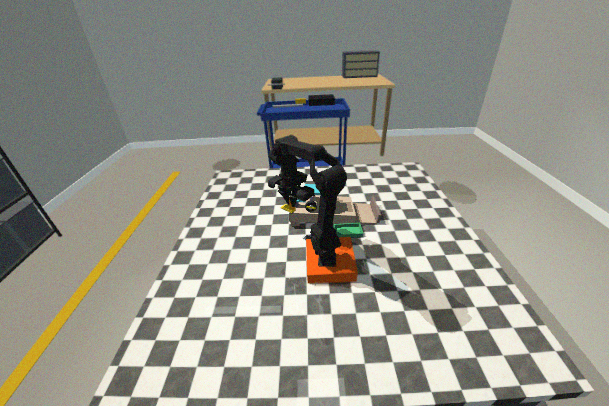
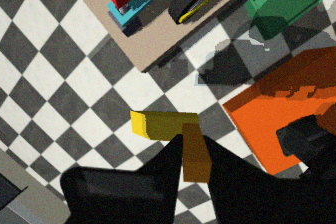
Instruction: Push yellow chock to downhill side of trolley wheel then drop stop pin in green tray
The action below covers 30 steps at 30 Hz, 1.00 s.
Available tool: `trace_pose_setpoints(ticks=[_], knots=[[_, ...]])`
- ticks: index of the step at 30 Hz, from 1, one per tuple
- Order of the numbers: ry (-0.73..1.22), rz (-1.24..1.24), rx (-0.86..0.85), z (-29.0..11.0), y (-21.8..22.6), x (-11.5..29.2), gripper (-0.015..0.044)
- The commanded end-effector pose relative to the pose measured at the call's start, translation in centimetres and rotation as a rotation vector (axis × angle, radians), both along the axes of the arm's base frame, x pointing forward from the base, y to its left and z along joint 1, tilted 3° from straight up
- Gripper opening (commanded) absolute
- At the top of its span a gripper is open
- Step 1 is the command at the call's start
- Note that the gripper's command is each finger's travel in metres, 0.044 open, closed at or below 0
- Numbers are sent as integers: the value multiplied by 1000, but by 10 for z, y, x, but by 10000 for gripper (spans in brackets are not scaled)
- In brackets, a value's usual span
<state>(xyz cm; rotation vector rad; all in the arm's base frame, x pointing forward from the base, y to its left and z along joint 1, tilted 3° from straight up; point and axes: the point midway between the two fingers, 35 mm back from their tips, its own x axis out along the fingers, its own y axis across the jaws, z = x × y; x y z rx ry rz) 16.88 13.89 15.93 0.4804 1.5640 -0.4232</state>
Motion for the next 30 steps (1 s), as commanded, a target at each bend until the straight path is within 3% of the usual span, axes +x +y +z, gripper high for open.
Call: trace_pose_setpoints(ticks=[1, 16, 30], knots=[[-3, 134, 0, -1, 0, 0, 0], [-22, 643, 15, 0, 0, 0, 0], [-24, 669, 14, -2, -17, 7, 0]])
